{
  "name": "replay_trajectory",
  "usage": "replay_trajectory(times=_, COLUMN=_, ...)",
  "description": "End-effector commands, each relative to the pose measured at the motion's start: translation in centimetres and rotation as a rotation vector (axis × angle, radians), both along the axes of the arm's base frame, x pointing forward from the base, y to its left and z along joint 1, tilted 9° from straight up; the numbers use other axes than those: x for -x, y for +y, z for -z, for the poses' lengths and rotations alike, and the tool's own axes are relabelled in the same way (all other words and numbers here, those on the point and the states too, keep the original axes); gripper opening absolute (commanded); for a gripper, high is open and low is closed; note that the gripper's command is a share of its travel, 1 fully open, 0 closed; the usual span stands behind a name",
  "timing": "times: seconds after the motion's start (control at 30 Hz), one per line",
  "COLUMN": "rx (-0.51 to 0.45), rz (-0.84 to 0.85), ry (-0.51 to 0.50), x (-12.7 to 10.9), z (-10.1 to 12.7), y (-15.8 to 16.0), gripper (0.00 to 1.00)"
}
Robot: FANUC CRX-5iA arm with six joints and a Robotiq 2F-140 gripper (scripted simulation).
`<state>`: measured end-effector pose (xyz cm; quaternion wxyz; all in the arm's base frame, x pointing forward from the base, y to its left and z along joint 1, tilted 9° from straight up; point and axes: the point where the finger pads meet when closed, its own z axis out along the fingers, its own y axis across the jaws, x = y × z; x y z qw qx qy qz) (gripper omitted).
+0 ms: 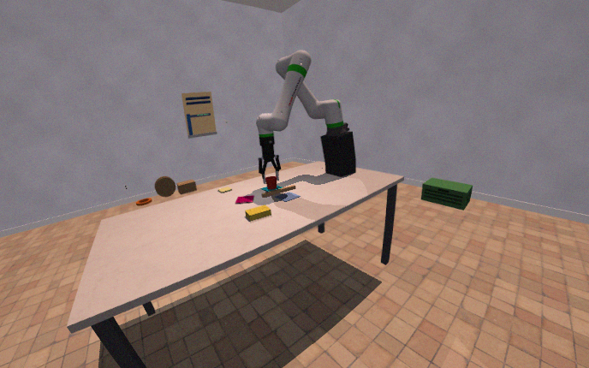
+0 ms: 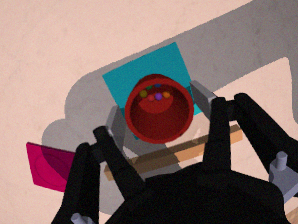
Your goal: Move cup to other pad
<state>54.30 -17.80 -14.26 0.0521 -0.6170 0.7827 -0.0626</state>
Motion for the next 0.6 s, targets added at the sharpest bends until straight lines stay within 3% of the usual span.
replay_trajectory(times=0.0, rx=0.000, rz=0.000, ry=0.000, x=0.1, z=-0.9, y=0.0, gripper=0.59)
replay_trajectory(times=0.33, rx=0.000, rz=0.000, ry=0.000, x=0.7, z=-4.3, y=0.1, gripper=0.59)
replay_trajectory(times=0.57, rx=0.000, rz=0.000, ry=0.000, x=0.9, z=-5.4, y=0.2, gripper=0.59)
